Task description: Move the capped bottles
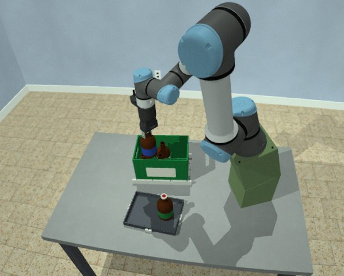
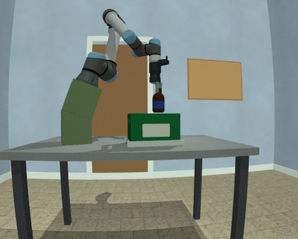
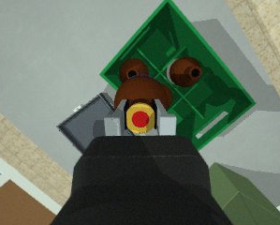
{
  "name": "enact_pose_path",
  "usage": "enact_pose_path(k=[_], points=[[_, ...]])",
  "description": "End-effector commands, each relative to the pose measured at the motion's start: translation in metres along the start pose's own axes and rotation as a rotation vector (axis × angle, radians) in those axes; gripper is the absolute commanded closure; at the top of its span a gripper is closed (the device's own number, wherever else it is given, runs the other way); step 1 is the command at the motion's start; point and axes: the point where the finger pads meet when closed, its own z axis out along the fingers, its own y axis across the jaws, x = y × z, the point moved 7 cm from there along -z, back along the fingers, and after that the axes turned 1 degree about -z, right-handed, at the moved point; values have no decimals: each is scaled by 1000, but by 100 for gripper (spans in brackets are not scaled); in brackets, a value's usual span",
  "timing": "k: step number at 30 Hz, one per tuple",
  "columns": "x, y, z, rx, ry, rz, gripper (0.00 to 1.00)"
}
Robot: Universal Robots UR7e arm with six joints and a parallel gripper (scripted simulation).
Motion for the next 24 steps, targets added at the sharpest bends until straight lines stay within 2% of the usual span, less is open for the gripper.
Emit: enact_pose_path(k=[1,7,10,24], points=[[-7,-9,0,0,2,0,100],[-15,-18,0,-1,2,1,100],[-11,-15,0,1,2,-3,100],[-29,-37,0,-1,2,1,100]])
